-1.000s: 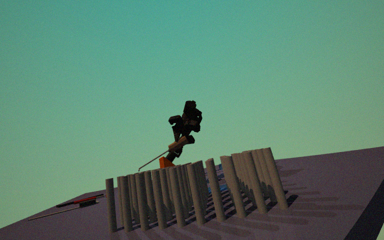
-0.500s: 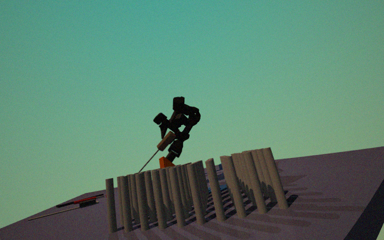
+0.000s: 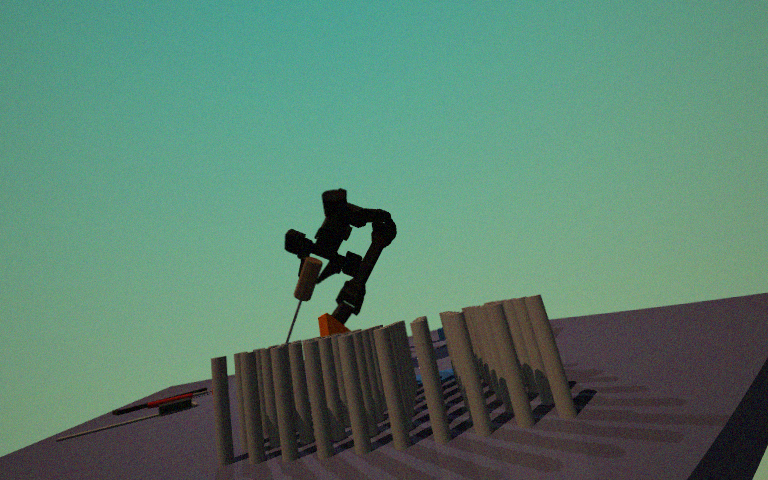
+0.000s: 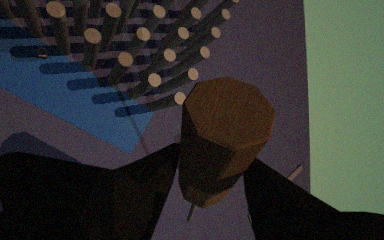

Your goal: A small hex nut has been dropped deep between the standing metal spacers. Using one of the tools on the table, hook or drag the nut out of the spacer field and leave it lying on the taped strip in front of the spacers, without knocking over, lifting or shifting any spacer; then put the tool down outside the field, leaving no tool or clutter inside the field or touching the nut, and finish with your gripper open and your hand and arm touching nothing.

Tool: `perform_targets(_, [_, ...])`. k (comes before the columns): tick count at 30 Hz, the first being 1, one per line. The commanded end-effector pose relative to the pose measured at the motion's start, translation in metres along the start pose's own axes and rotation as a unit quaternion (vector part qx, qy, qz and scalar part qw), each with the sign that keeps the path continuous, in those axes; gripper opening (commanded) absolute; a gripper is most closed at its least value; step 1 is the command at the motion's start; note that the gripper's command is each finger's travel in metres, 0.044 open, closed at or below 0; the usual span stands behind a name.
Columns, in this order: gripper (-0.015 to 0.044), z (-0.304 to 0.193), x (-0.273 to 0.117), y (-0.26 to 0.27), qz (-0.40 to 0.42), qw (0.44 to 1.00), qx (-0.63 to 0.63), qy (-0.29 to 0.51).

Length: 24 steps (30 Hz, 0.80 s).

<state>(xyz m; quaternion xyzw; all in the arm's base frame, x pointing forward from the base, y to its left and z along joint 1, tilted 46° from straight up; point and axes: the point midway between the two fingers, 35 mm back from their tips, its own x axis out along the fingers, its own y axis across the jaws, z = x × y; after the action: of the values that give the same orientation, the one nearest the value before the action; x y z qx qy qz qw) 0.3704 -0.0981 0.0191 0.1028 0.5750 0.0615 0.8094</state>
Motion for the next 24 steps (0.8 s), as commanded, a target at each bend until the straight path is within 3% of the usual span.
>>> perform_targets(1, [0.0, 0.0, 0.003, -0.016, -0.002, 0.997, 0.076, -0.004])
perform_targets(12, [0.0, -0.01, 0.017, -0.049, -0.002, 0.965, 0.262, 0.001])
perform_targets(24, [0.0, -0.028, 0.034, -0.083, 0.0, 0.892, 0.452, 0.007])
